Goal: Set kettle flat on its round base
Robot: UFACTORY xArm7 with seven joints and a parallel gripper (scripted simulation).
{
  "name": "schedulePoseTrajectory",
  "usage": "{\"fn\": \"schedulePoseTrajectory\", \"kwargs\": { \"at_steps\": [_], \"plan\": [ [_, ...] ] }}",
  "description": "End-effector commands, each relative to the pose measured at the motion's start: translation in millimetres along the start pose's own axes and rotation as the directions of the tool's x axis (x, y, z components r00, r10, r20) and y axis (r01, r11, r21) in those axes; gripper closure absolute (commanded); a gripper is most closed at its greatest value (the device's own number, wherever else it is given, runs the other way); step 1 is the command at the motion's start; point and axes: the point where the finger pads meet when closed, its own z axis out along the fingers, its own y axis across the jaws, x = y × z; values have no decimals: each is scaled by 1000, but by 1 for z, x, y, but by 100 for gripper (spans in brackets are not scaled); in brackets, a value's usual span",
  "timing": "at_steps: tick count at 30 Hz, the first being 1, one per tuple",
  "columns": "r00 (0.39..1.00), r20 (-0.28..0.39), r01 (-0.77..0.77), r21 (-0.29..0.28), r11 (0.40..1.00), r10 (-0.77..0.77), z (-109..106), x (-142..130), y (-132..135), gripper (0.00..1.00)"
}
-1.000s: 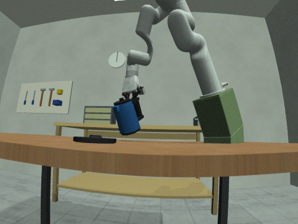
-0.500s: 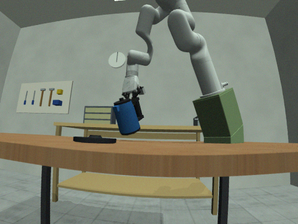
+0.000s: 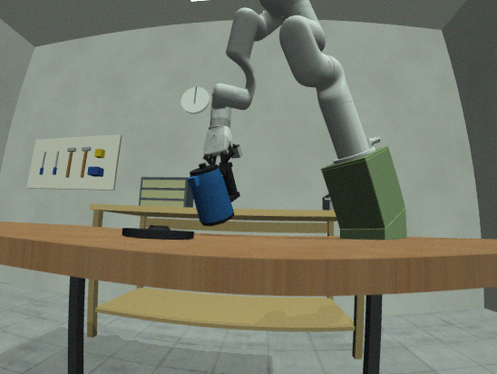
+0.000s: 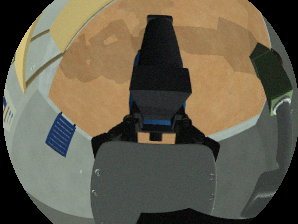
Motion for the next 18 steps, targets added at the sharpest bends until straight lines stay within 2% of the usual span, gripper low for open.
{"fn": "schedulePoseTrajectory", "kwargs": {
  "at_steps": [1, 18],
  "plan": [
    [1000, -1, 0, 4, 1000, 0, -1, 0, -2, 100],
    [1000, -1, 0, 4, 1000, 0, -1, -5, 0, 100]
  ]
}}
